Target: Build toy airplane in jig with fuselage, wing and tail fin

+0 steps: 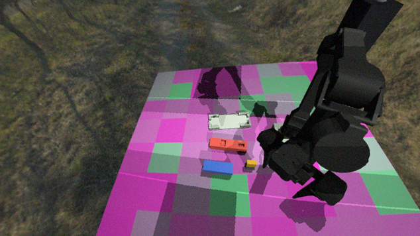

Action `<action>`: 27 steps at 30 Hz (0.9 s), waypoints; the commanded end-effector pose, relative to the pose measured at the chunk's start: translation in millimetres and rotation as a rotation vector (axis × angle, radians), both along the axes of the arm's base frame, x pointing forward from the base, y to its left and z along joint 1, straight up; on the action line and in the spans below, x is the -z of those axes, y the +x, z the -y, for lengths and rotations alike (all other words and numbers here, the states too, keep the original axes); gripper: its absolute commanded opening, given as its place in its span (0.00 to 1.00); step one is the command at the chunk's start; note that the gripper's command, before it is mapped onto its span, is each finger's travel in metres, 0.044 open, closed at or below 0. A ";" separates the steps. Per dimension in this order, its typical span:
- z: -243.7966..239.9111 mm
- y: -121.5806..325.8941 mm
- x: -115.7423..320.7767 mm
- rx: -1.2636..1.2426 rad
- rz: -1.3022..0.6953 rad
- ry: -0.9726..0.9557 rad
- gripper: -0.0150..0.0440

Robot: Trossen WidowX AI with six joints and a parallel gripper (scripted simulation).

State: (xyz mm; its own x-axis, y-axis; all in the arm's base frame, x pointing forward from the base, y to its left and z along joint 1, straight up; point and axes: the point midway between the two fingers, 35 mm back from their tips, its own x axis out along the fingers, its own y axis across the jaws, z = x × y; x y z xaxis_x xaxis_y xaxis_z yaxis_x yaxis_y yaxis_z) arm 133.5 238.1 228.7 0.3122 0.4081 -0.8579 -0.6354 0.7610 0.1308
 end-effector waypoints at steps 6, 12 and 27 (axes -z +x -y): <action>73.9 102.9 72.0 0.376 -0.173 -0.193 1.00; 143.3 138.2 115.0 0.595 -0.326 -0.259 1.00; 193.9 148.5 193.3 0.735 -0.442 -0.277 1.00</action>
